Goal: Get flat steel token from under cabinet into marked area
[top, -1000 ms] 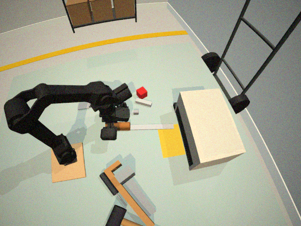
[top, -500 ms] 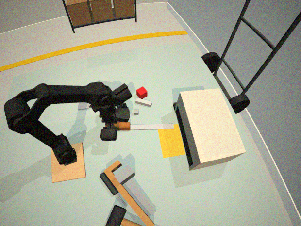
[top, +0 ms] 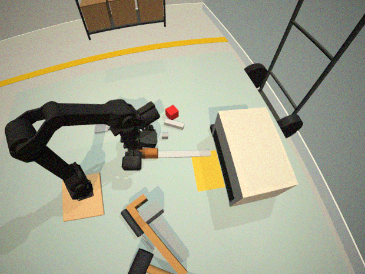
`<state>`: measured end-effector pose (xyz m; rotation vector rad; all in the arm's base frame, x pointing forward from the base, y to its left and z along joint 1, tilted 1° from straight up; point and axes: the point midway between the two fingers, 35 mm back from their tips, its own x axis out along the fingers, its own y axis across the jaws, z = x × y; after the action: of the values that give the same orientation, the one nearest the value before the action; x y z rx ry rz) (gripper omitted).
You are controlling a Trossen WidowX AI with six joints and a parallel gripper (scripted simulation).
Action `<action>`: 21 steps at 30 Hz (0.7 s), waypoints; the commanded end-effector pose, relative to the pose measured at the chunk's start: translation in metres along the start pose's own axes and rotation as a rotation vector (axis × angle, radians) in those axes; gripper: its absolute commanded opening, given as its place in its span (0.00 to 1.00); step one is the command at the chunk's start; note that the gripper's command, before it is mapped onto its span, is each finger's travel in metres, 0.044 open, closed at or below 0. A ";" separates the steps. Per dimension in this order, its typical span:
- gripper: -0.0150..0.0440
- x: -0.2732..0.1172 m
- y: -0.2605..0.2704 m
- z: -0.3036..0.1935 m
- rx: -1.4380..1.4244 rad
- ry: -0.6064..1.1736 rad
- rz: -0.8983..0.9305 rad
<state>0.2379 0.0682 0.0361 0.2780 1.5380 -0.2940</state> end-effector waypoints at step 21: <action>0.25 0.000 0.002 0.028 -0.049 -0.002 0.001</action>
<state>0.2592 0.0612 0.0364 0.2445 1.5436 -0.2644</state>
